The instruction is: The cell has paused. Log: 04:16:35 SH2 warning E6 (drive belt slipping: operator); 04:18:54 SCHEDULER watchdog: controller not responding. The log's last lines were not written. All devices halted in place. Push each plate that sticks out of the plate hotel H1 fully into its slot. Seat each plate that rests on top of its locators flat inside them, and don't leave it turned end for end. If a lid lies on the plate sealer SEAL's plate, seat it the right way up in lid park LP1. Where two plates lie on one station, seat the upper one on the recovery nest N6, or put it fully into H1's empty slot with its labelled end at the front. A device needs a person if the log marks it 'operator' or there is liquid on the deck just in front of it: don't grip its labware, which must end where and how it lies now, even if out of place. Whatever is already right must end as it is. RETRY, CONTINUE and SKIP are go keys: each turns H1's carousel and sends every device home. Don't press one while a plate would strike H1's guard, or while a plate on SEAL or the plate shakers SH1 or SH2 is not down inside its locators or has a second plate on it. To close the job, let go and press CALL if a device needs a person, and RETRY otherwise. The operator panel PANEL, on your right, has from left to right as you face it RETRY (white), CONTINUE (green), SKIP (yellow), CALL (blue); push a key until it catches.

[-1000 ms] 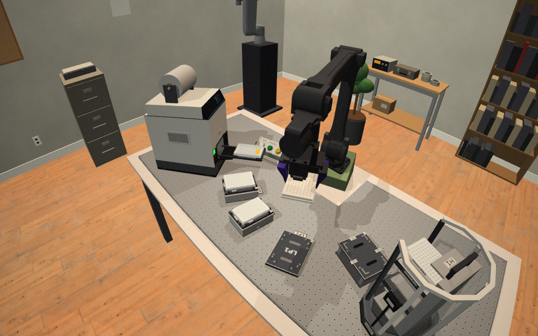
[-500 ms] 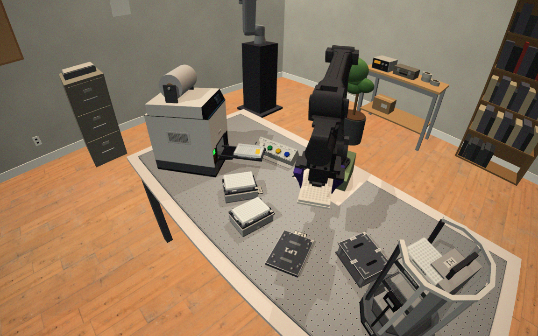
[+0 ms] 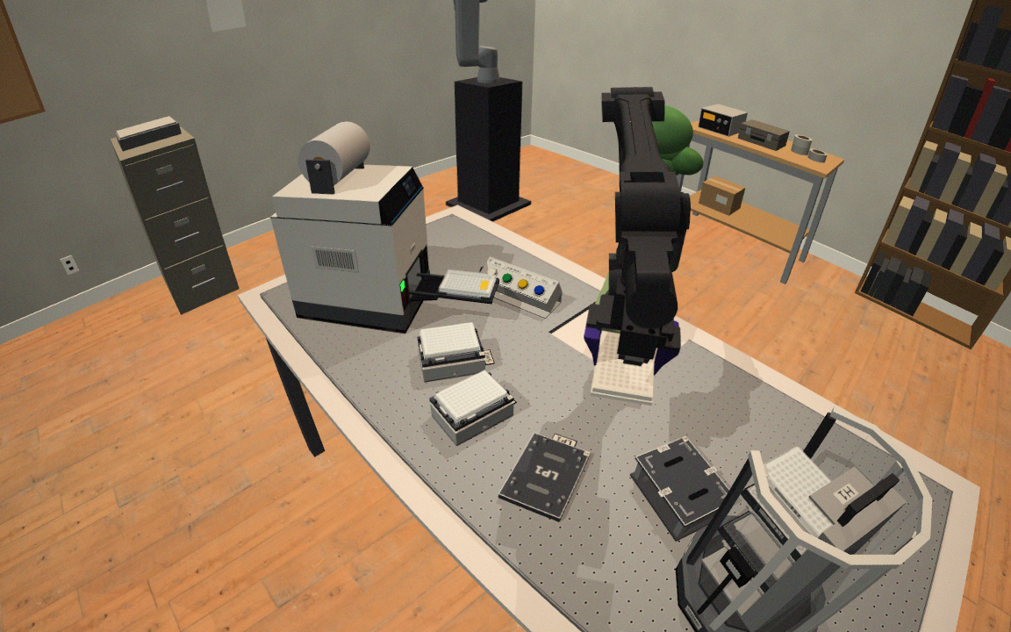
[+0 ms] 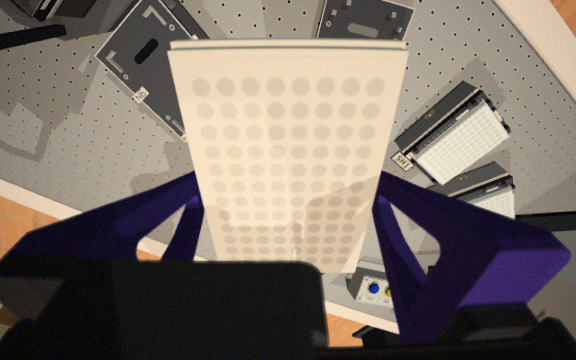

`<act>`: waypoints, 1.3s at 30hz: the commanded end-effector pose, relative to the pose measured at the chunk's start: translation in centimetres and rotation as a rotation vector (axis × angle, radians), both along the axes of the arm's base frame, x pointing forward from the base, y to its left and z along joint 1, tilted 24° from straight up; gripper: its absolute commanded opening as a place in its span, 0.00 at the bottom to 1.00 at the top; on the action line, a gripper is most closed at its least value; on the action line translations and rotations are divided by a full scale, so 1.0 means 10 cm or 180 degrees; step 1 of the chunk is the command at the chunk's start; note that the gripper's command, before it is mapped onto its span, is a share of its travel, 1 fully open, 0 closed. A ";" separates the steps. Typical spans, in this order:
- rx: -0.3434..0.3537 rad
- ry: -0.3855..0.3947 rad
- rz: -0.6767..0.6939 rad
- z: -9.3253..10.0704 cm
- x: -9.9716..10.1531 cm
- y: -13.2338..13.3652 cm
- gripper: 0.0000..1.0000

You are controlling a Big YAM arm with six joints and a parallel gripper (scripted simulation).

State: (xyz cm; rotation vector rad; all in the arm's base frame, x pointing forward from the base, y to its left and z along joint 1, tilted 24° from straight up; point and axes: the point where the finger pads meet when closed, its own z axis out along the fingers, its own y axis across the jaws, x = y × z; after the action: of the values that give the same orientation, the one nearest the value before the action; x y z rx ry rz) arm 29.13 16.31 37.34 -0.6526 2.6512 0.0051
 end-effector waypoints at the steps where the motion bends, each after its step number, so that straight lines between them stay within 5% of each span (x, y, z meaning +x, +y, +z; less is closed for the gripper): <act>1: 0.0032 -0.0179 0.0159 0.29 0.01 0.12 0.84; 10: -0.0336 -0.0232 0.0955 0.22 -0.14 0.39 0.84; 39: -0.0284 -0.0204 0.0896 0.10 -0.59 1.11 0.84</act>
State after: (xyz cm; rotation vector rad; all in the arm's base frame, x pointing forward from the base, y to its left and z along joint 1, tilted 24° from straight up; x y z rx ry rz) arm 23.56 25.78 35.91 -1.0734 2.5069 -0.0955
